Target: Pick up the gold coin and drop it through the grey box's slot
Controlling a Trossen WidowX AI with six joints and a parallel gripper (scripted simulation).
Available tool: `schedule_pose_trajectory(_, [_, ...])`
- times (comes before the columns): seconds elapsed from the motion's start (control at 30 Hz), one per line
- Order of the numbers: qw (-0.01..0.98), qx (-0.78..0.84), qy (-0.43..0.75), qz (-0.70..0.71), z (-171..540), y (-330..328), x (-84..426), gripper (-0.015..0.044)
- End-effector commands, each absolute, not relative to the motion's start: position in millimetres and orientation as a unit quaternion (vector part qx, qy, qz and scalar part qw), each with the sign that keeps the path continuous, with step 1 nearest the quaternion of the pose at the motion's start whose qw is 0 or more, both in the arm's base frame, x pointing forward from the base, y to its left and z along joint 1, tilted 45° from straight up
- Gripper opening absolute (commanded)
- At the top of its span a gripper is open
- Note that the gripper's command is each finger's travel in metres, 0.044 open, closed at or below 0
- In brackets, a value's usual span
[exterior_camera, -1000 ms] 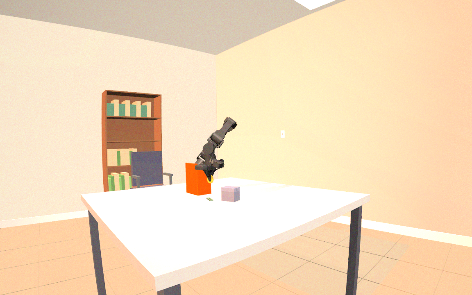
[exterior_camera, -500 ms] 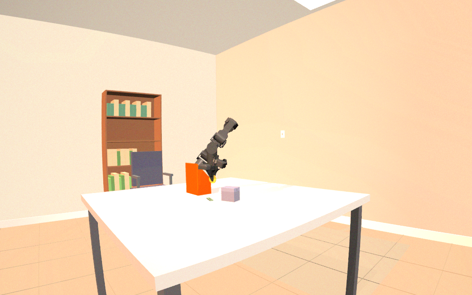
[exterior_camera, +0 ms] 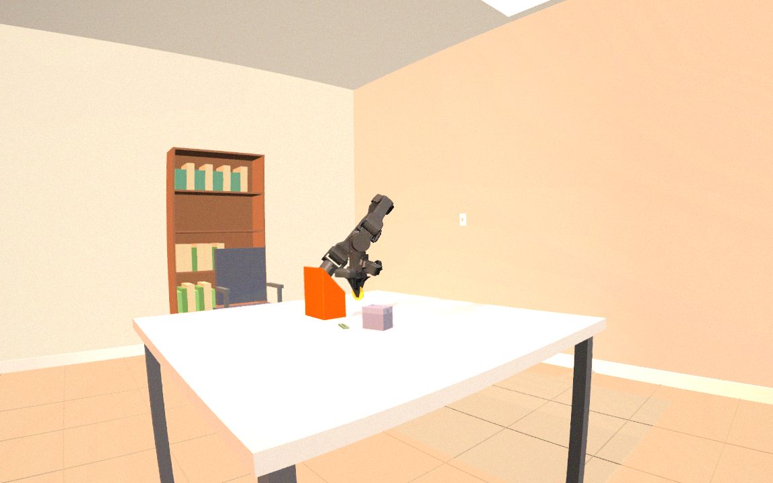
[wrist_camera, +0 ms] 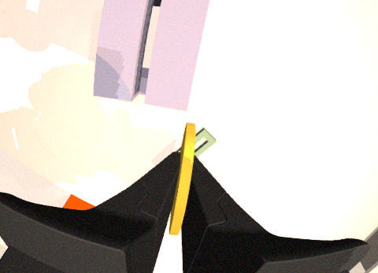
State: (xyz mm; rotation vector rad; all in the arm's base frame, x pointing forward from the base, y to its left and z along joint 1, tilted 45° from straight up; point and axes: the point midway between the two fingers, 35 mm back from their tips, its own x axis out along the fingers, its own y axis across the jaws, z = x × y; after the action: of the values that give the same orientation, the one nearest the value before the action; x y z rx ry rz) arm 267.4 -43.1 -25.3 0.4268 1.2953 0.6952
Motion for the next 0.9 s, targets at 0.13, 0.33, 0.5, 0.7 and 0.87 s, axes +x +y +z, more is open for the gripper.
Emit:
schedule_pose_trajectory(0.13, [0.723, 0.192, 0.583, 0.318, -16, -35, 284, 0.0])
schedule_pose_trajectory(0.33, [0.722, 0.195, 0.583, 0.318, -8, -29, 296, 0.0])
schedule_pose_trajectory(0.5, [0.72, 0.2, 0.584, 0.317, -2, -24, 305, 0.0])
schedule_pose_trajectory(0.7, [0.717, 0.207, 0.585, 0.317, 6, -17, 316, 0.0])
schedule_pose_trajectory(0.87, [0.718, 0.204, 0.586, 0.316, 5, -18, 314, 0.0])
